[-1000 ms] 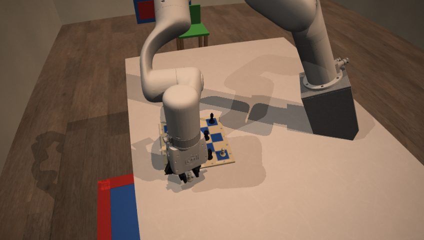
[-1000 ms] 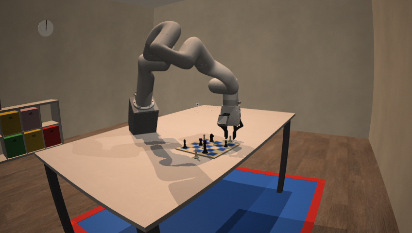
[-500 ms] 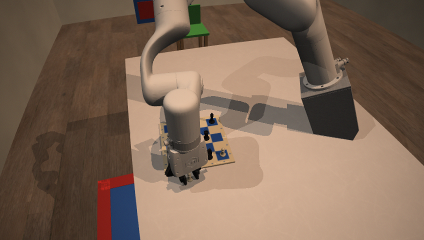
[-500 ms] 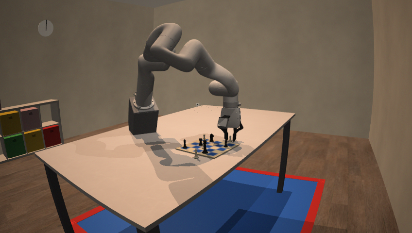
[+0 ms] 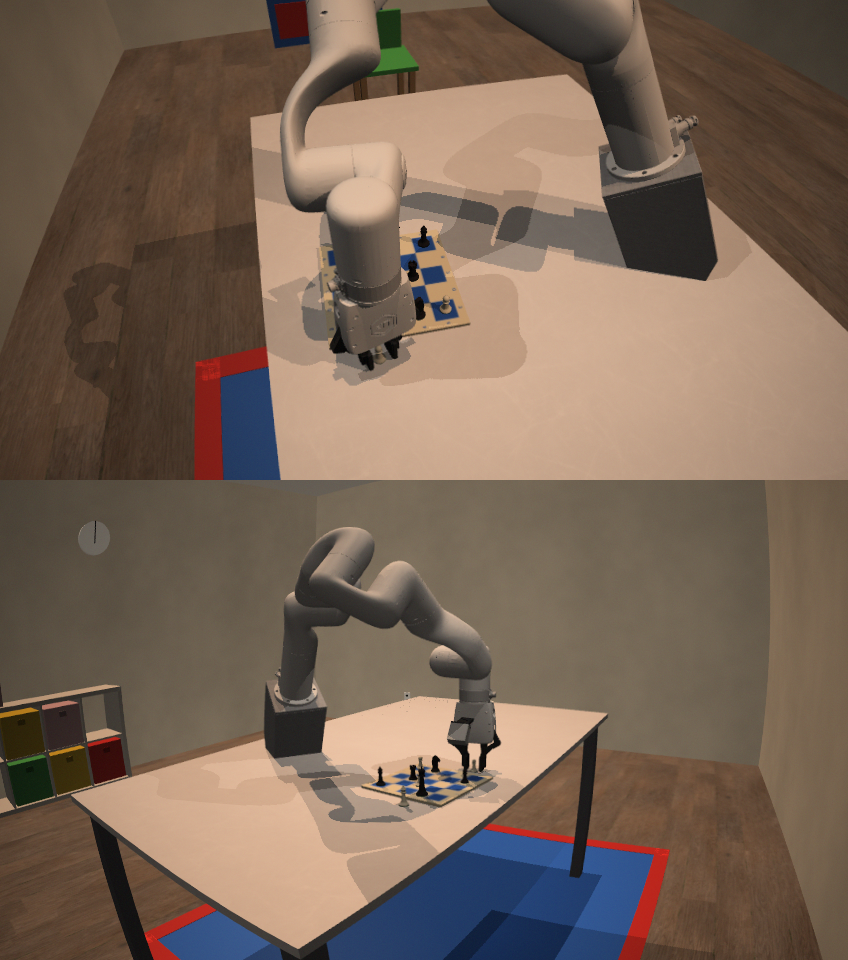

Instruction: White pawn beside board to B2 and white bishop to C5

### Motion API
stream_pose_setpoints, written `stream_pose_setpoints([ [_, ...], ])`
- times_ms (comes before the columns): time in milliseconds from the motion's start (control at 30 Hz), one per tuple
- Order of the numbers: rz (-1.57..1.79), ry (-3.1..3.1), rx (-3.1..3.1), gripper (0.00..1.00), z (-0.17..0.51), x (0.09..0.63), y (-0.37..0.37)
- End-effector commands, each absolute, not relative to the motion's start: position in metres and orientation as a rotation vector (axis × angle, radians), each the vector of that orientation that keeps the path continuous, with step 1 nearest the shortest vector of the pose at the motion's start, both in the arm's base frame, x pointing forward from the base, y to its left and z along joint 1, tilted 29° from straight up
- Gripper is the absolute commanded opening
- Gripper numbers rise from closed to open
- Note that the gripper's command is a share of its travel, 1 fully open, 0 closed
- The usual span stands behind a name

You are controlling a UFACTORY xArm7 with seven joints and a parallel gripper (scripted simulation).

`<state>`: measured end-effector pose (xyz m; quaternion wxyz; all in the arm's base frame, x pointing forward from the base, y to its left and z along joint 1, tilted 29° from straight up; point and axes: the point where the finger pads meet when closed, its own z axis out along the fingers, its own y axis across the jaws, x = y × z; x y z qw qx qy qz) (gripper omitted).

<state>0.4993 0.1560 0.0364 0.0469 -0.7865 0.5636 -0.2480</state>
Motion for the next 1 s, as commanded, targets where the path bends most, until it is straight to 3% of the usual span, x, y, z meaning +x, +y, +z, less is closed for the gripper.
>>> stream_pose_setpoints([
  [0, -0.758, 1.716, -2.399, 0.34, 0.0376, 0.4997, 0.1574],
  [467, -0.758, 1.716, -2.399, 0.34, 0.0376, 0.4997, 0.1574],
  [500, -0.758, 1.716, -2.399, 0.00, 0.0376, 0.4997, 0.1574],
  [967, -0.758, 1.716, -2.399, 0.00, 0.0376, 0.4997, 0.1574],
])
